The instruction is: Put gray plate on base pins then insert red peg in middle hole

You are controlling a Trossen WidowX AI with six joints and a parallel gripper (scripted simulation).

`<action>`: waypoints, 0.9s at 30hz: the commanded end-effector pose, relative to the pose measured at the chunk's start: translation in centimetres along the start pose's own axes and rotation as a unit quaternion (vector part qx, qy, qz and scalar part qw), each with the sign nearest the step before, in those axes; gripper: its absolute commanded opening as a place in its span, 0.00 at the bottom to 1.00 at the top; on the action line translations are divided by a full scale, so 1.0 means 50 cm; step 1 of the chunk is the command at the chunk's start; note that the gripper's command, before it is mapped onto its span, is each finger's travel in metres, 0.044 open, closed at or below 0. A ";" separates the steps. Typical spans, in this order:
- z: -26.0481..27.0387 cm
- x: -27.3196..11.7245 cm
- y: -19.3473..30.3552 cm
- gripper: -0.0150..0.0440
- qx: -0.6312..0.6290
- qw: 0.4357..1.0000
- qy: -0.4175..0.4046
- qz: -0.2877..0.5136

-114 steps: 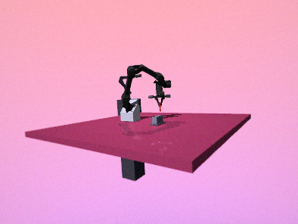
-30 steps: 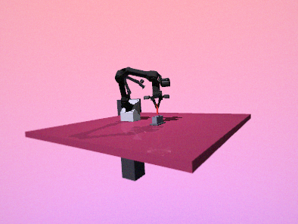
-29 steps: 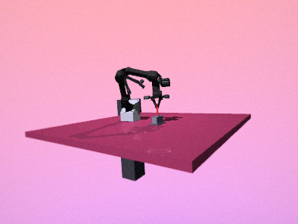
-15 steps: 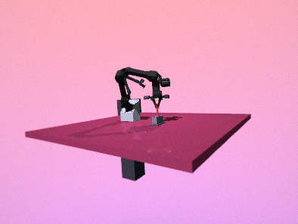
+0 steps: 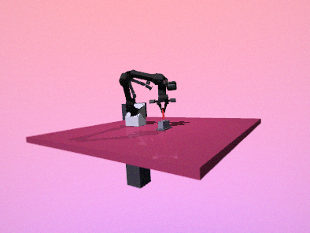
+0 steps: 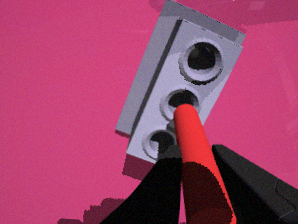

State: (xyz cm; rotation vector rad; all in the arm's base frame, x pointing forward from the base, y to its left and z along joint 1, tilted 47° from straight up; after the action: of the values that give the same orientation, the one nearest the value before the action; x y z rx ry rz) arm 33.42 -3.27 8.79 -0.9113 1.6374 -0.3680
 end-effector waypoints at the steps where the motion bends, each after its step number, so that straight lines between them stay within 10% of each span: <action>1: -0.001 0.000 -0.003 0.25 -0.002 1.000 0.000 -0.001; 27: 0.000 0.033 -0.004 0.25 -0.003 1.000 0.001 -0.003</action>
State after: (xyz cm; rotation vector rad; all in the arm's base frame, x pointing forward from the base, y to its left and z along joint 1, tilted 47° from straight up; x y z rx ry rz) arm 33.44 -4.43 7.85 -0.9159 1.6371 -0.3650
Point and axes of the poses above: the point midway between the two fingers, 35 mm back from their tips, its own x axis out along the fingers, its own z axis across the jaws, y = z × x, the point moved 1 cm from there along -x, back along the fingers, and after that the axes turned 3 degrees about x, right-handed, at the moved point
